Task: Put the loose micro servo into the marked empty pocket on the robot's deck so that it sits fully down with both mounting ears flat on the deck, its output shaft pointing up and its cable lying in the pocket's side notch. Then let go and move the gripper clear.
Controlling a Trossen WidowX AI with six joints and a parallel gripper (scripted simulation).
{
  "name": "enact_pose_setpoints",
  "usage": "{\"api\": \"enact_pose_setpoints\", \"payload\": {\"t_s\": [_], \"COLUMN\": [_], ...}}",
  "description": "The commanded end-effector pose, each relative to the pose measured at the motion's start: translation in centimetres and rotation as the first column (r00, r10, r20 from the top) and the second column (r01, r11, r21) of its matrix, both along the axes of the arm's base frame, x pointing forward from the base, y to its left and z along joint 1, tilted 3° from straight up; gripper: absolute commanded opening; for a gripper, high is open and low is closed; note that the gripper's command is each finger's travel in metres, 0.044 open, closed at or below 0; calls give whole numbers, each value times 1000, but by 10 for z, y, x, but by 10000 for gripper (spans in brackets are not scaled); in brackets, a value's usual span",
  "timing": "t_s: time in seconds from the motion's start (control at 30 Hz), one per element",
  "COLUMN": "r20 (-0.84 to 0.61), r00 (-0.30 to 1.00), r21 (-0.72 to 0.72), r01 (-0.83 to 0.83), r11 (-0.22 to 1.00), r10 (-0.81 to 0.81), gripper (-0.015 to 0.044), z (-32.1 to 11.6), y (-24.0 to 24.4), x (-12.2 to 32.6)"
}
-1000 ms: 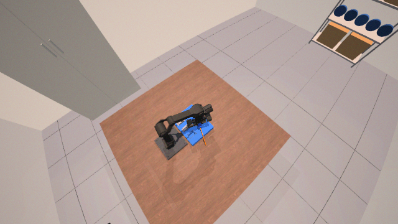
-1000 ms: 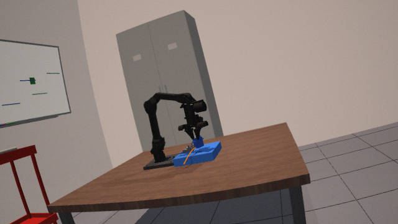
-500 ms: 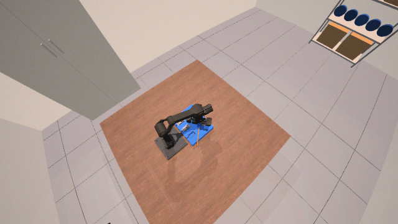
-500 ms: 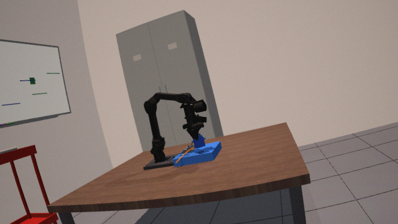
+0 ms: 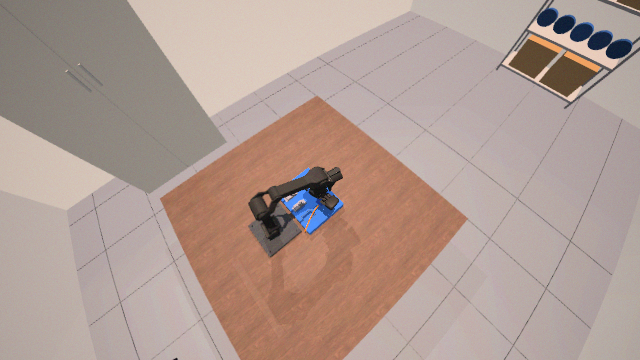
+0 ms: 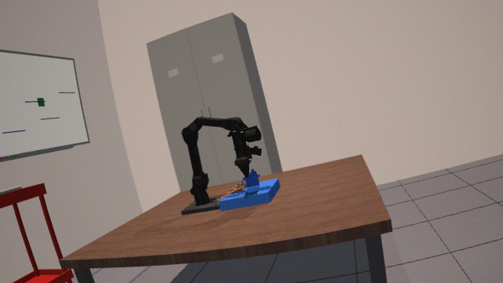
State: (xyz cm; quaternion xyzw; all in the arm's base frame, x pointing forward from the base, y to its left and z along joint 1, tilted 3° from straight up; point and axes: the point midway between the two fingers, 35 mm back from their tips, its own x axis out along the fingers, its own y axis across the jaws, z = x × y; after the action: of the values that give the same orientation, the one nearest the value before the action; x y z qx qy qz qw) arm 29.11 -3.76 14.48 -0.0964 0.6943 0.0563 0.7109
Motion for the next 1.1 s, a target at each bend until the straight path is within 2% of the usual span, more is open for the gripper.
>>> {"api": "enact_pose_setpoints", "payload": {"t_s": [0.0, 0.37, 1.07], "r20": [15, 15, 7], "r00": [990, 989, 989], "r21": [7, 7, 5], "r01": [140, 145, 145], "r11": [990, 989, 989], "r10": [-140, -145, -145], "gripper": [0, 0, 0], "z": [2, 2, -2], "y": [0, 0, -7], "x": [2, -5, -96]}}
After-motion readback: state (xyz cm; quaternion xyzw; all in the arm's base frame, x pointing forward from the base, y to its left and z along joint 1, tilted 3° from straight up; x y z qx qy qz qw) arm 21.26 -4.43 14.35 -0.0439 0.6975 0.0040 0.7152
